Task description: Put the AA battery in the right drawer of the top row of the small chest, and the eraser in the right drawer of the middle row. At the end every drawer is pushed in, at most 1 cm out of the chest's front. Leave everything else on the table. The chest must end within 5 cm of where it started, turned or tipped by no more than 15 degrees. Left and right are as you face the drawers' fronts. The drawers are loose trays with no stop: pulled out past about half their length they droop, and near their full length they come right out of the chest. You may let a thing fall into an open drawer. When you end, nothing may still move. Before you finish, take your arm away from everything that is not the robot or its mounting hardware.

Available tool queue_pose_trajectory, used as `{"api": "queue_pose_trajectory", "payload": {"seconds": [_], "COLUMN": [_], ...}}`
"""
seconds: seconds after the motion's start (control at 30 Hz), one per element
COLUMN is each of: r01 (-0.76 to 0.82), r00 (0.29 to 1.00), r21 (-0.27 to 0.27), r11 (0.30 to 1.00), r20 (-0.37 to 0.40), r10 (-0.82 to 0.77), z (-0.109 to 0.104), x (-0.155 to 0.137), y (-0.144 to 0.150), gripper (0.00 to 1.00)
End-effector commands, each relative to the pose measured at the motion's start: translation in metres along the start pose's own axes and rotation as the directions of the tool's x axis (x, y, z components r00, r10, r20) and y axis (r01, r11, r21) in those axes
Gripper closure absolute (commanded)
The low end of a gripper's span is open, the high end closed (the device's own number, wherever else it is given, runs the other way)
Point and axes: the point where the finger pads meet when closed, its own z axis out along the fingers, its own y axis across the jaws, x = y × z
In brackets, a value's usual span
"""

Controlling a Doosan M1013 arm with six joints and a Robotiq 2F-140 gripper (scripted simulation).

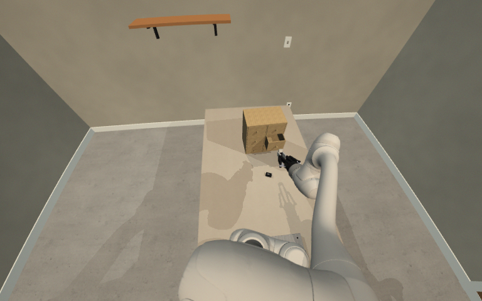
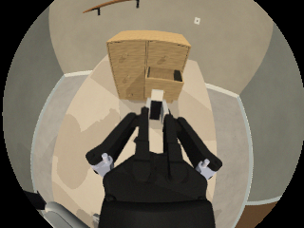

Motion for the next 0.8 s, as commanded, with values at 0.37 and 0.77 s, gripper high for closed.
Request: {"api": "queue_pose_trajectory", "payload": {"seconds": [0.37, 0.77], "r01": [0.014, 0.014], "r00": [0.977, 0.975], "r21": [0.004, 0.003], "r11": [1.000, 1.000], "r20": [-0.212, -0.220], "r10": [-0.012, -0.013], "z": [0.0000, -0.0001], "x": [-0.0054, -0.0054], "y": [-0.0021, -0.0018], "gripper": [0.89, 0.89]}}
